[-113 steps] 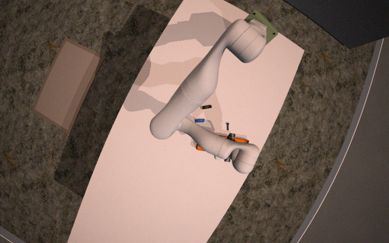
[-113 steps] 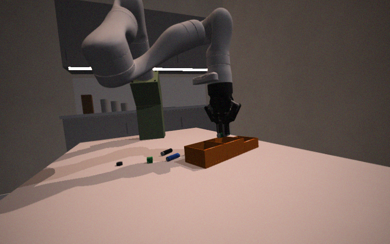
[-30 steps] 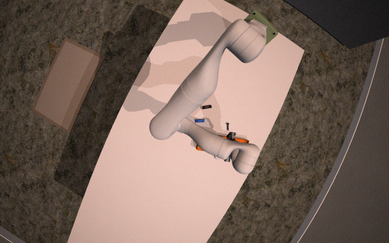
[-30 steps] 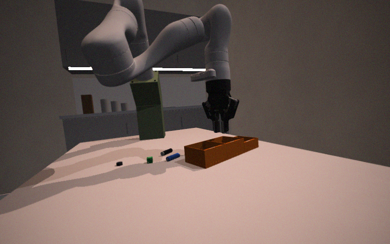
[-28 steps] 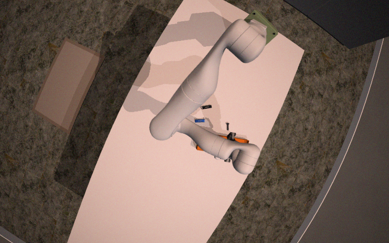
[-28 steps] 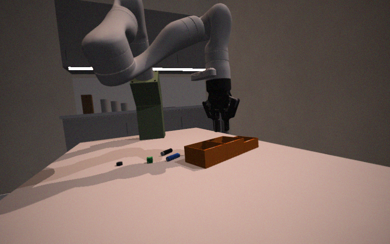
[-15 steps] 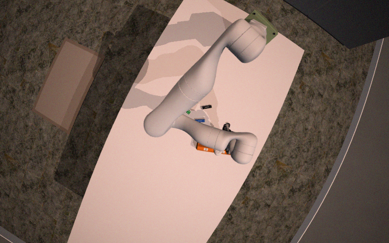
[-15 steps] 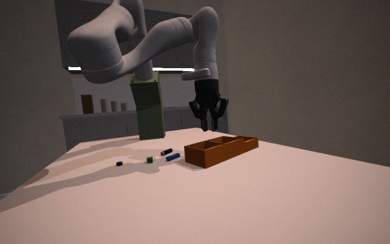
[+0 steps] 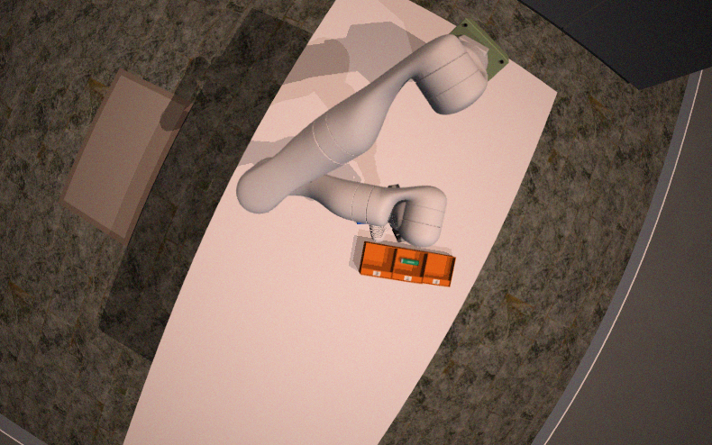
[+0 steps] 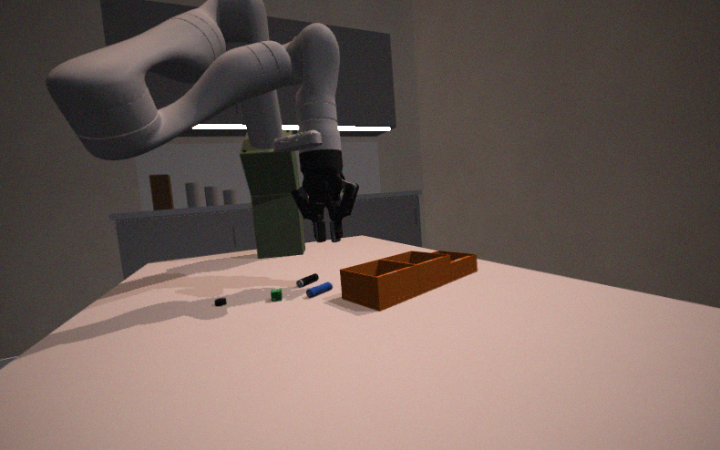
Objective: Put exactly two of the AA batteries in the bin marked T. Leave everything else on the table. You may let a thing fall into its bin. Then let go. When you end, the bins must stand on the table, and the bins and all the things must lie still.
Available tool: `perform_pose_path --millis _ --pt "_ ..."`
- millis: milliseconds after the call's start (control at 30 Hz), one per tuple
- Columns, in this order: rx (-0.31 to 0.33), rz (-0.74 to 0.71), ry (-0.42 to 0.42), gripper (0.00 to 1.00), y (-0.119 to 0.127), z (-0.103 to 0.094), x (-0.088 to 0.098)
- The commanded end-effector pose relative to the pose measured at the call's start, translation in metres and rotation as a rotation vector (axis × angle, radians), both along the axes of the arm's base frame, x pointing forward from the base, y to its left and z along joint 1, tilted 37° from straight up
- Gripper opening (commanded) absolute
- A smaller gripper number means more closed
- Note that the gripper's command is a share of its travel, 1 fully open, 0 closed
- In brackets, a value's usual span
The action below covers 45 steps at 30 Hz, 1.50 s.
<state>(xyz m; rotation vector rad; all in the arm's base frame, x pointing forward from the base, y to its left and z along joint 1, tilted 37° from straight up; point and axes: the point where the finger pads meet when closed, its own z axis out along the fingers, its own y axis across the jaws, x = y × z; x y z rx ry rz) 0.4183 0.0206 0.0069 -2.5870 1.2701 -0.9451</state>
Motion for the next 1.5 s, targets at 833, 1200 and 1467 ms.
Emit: perform_pose_path --millis 833,1200,1467 --pt "0.002 -0.016 0.002 0.29 -0.042 -0.007 -0.023" --pt "0.002 -0.016 0.002 0.29 -0.040 -0.007 -0.023" --pt "0.002 -0.016 0.002 0.29 -0.040 -0.007 -0.023"
